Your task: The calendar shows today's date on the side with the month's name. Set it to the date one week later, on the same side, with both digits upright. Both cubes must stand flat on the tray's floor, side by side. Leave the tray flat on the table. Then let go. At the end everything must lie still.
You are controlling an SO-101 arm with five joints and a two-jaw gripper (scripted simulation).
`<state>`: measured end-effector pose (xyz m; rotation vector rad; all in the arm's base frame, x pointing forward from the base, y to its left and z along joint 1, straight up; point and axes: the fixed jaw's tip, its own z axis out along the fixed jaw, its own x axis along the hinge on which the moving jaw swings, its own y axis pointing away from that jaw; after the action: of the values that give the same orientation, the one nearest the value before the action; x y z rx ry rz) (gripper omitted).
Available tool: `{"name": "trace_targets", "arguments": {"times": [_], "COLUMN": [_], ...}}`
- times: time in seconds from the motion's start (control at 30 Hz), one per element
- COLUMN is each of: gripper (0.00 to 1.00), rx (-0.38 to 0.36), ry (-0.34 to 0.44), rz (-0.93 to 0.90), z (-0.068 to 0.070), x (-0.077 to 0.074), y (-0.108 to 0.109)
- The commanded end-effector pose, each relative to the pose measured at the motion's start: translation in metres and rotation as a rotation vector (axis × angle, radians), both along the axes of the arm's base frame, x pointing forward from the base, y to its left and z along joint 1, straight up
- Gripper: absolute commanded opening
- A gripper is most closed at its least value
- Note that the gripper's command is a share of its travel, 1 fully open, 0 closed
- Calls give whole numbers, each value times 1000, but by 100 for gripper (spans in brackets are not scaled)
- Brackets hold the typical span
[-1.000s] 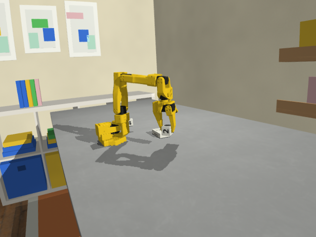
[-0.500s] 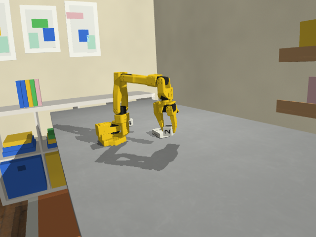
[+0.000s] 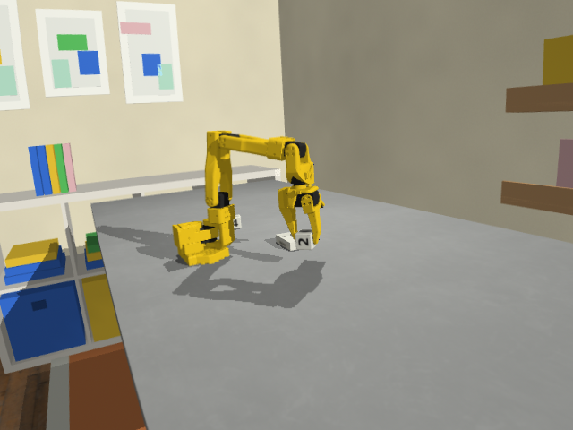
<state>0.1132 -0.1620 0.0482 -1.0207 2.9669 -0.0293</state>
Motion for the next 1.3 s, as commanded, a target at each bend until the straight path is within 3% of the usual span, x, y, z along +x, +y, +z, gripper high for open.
{"name": "trace_targets", "arguments": {"times": [0.0,1.27], "gripper": [0,0], "rx": [-23,-23], "ry": [-18,-18], "rz": [-4,-4], "z": [2,-10], "x": [1,1], "y": [-4,-4]}}
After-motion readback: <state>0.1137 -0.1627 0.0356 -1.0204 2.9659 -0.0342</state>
